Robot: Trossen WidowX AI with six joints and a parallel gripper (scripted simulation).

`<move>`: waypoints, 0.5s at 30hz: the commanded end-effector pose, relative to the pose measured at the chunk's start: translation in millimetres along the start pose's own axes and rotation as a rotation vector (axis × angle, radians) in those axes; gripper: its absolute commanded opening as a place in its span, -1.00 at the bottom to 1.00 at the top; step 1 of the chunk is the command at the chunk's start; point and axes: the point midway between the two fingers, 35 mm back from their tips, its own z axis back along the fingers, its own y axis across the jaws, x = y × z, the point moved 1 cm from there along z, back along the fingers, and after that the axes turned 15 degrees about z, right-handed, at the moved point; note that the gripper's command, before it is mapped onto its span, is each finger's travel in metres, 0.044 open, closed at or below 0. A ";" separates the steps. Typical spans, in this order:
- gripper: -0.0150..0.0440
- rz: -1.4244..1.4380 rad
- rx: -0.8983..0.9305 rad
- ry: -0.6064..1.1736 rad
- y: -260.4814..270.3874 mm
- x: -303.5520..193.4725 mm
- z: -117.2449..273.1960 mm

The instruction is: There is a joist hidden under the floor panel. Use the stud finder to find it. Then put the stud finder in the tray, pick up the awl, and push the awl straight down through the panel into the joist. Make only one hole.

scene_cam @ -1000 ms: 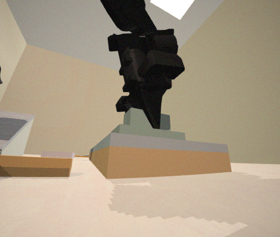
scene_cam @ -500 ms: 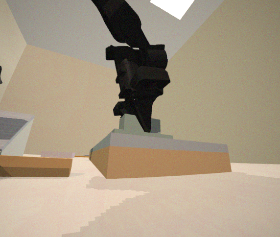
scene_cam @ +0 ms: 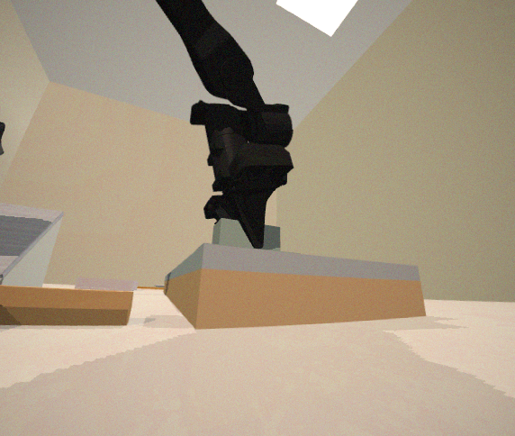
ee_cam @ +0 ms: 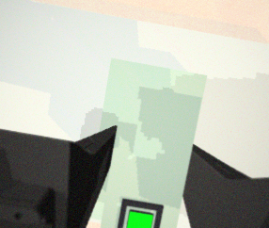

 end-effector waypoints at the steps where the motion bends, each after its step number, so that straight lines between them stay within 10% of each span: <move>1: -0.49 0.003 0.007 -0.002 13.3 3.3 -0.3; 15: -0.49 0.002 0.009 -0.003 44.5 11.5 0.0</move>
